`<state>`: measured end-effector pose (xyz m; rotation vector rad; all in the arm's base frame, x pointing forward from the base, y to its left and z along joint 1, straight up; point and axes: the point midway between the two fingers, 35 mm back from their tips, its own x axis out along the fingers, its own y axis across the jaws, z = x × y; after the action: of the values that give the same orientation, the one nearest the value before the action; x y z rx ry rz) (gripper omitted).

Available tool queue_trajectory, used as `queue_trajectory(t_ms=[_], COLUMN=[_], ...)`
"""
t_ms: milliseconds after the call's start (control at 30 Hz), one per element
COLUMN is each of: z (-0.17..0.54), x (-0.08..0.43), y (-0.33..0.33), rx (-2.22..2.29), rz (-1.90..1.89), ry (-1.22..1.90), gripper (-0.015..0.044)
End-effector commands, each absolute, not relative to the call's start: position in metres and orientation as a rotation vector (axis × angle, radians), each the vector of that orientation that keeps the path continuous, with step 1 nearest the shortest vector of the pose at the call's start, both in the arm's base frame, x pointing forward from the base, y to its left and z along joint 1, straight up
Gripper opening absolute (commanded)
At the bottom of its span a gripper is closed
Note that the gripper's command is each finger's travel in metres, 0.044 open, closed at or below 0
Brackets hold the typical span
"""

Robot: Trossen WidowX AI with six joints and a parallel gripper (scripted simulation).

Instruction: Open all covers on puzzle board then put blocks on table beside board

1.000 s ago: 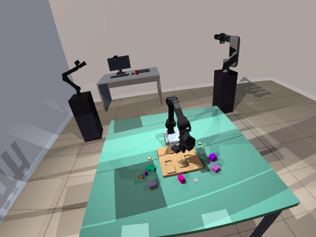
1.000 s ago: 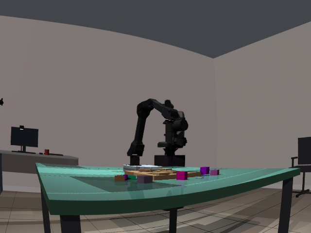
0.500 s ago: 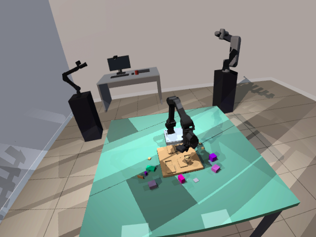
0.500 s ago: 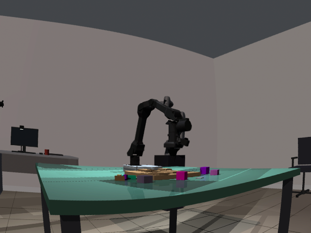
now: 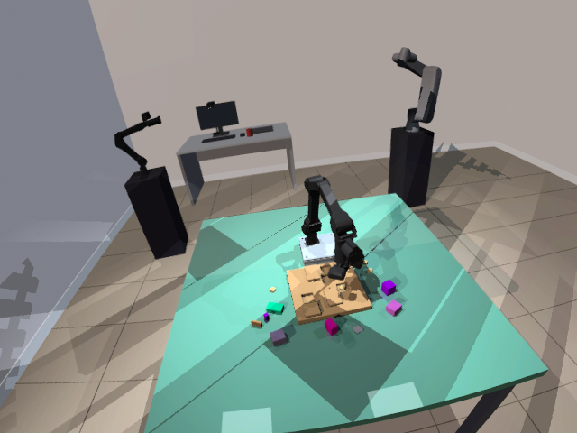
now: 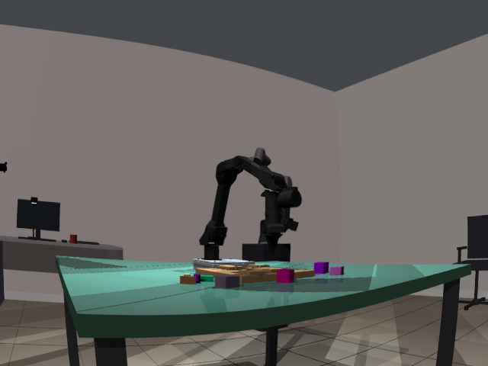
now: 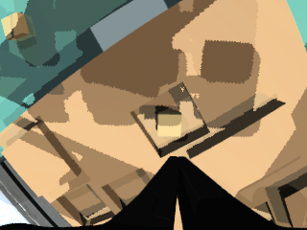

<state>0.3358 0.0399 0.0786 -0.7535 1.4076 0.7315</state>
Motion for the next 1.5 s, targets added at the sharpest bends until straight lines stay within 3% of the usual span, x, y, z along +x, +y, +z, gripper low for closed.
queue_trajectory(t_ms=[0, 267, 1467], z=[0.067, 0.033, 0.022], x=[0.336, 0.337, 0.339], y=[0.040, 0.041, 0.043], rx=[-0.758, -0.758, -0.666], rz=[0.743, 0.743, 0.654], ry=[1.408, 1.408, 1.438], gripper=[0.0000, 0.0000, 0.0000])
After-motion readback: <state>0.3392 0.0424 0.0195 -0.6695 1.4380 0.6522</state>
